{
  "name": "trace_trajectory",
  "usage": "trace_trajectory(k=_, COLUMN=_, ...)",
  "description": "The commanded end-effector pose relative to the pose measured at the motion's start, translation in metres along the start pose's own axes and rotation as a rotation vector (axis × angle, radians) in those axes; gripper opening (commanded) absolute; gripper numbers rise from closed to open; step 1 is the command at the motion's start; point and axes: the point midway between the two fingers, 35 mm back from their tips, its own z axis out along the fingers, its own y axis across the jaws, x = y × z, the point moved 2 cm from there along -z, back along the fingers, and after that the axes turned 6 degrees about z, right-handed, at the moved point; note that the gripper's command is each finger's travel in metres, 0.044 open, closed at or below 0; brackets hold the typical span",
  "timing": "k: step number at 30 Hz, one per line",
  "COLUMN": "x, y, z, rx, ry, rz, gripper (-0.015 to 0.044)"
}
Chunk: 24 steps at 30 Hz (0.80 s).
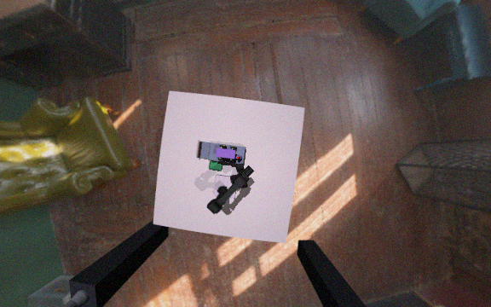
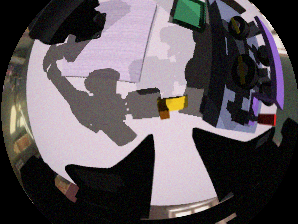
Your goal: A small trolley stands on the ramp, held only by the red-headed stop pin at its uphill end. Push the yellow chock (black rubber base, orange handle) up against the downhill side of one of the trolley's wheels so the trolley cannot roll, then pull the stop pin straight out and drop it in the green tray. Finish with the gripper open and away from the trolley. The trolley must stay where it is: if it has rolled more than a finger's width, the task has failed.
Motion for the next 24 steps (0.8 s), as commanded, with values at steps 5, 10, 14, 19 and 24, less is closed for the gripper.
trace_trajectory(k=5, x=0.001, y=0.000, z=0.020, rx=-0.007, ry=-0.002, rz=-0.014, gripper=0.0190)
trace_trajectory(k=10, x=0.000, y=0.000, z=0.036, rx=-0.007, ry=-0.002, rz=-0.014, gripper=0.0190)
trace_trajectory(k=14, x=0.000, y=0.001, z=0.045, rx=-0.007, ry=-0.002, rz=-0.014, gripper=0.0190)
trace_trajectory(k=19, x=0.000, y=0.001, z=0.046, rx=-0.007, ry=-0.002, rz=-0.014, gripper=0.0190)
trace_trajectory(k=24, x=0.000, y=0.000, z=0.054, rx=-0.007, ry=-0.002, rz=-0.014, gripper=0.0190)
